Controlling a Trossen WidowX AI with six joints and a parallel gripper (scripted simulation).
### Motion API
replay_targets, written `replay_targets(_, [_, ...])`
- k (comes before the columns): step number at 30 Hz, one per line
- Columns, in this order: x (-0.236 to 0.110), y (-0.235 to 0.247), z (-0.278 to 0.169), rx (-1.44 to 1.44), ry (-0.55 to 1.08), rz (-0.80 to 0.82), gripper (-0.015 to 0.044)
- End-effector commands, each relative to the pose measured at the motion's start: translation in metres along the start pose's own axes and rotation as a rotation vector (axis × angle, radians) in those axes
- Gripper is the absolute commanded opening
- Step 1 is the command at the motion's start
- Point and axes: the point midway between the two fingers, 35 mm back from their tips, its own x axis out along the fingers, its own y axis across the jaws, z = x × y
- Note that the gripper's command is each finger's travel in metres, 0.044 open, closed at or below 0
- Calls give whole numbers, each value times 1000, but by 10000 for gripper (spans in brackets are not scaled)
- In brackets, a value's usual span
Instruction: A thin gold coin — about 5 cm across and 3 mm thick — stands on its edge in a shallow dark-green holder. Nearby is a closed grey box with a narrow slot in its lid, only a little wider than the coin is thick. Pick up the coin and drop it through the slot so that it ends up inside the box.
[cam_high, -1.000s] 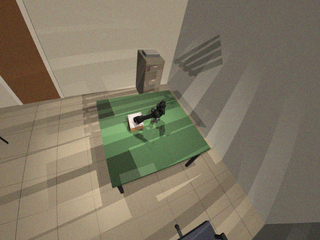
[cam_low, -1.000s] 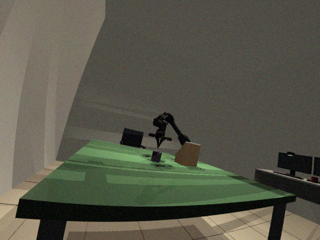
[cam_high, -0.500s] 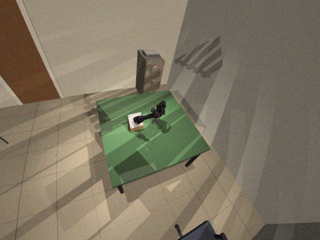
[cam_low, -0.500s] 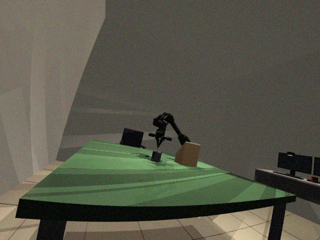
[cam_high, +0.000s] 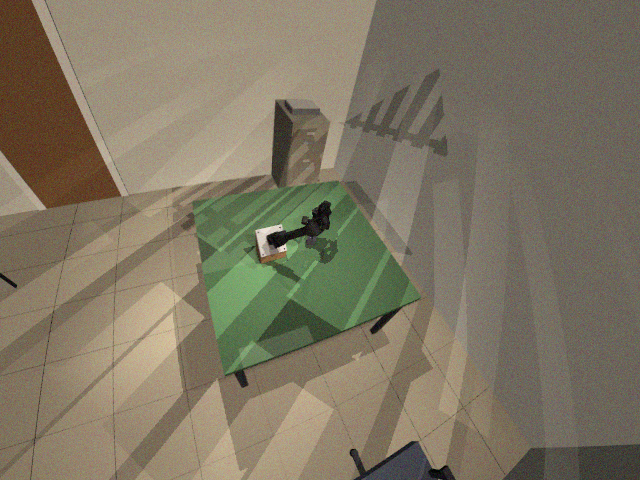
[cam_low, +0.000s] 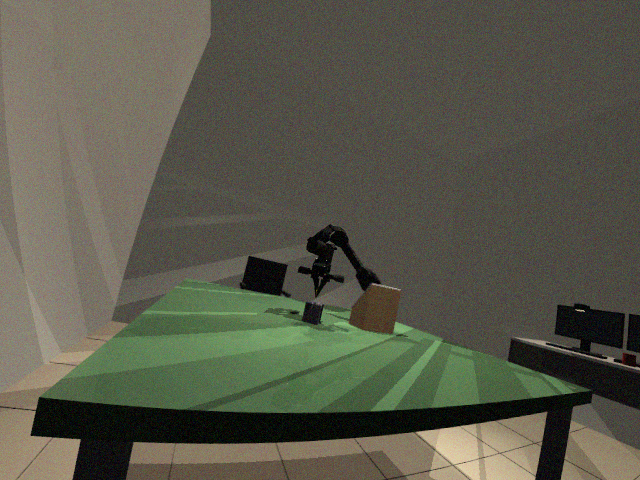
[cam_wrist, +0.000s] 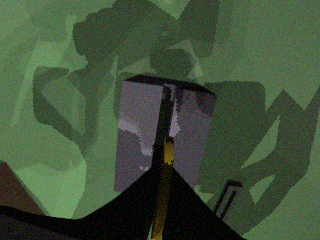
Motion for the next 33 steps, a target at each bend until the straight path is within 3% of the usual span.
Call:
replay_targets(1, [1,3,-2,2,5,4,0])
replay_targets(33, [9,3,-3,-5,1,0,0])
